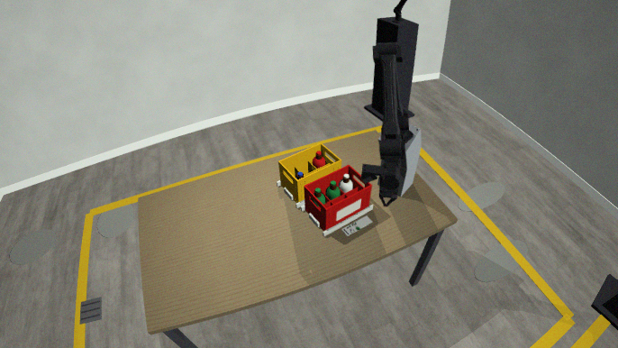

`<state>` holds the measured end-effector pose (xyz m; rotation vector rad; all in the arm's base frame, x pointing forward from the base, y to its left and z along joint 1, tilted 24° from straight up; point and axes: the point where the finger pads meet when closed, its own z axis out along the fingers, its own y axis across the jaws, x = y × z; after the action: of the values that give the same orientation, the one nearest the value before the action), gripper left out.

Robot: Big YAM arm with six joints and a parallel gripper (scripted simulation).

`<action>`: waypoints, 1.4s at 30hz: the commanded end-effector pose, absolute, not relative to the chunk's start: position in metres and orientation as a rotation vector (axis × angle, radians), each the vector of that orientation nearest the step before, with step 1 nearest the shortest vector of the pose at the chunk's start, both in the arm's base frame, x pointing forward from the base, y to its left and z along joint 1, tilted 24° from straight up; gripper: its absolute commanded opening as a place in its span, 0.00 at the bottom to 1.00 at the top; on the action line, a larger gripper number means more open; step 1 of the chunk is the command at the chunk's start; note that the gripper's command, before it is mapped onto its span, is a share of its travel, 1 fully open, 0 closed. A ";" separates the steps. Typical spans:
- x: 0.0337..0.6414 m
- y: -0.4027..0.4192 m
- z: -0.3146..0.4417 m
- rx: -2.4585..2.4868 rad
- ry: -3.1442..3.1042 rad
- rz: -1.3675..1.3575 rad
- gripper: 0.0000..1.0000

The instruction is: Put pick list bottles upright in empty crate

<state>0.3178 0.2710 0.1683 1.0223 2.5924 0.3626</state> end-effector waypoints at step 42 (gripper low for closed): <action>0.333 0.275 0.176 1.033 2.570 0.390 0.61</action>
<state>0.3181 0.2708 0.1678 1.0225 2.5928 0.3609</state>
